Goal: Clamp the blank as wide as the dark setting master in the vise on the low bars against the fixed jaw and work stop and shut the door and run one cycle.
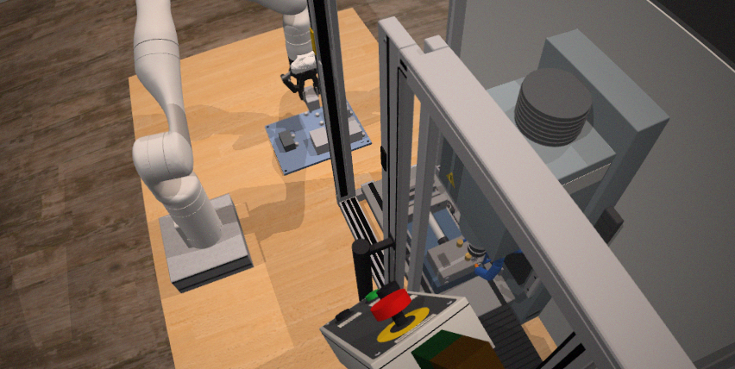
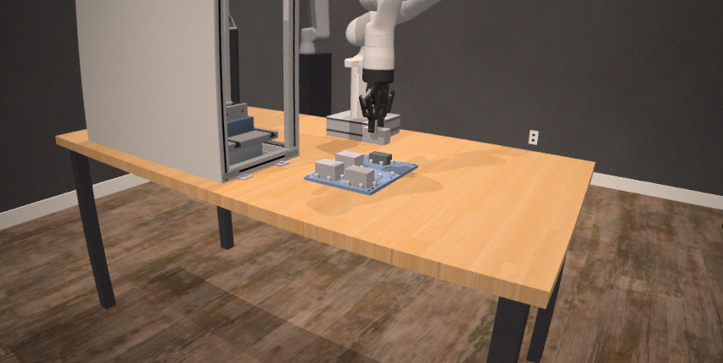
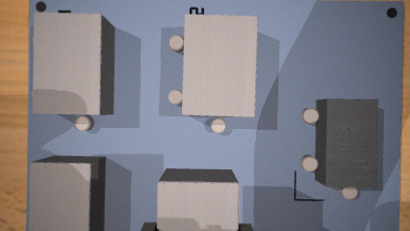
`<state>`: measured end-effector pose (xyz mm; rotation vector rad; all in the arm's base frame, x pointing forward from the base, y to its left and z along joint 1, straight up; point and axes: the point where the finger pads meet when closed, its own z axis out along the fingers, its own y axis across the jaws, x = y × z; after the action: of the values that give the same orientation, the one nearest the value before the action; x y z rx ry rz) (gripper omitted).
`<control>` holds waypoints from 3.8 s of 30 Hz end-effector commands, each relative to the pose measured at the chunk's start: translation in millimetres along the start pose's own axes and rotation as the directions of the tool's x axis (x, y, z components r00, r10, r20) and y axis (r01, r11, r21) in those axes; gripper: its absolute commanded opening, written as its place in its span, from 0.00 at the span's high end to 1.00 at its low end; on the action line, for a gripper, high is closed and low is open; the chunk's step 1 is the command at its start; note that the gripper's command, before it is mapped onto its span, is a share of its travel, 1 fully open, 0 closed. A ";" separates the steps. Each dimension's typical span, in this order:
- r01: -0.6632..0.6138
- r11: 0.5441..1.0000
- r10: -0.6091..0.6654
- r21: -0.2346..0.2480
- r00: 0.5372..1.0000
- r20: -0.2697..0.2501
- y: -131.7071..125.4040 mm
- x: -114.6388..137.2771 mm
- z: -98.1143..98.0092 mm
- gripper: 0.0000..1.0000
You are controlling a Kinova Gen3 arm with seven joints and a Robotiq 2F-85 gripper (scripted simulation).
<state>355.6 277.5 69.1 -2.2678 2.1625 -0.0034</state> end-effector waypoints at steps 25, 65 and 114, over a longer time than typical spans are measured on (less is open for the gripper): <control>0.001 1.000 -0.001 -0.002 1.000 0.002 0.5 -1.2 -58.2 0.90; 0.001 1.000 -0.001 -0.002 1.000 0.002 2.2 -3.0 -112.7 0.90; 0.001 1.000 -0.001 -0.003 1.000 0.002 101.1 -4.7 -127.8 0.90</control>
<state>261.3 273.4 195.7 -2.2570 2.1749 0.0083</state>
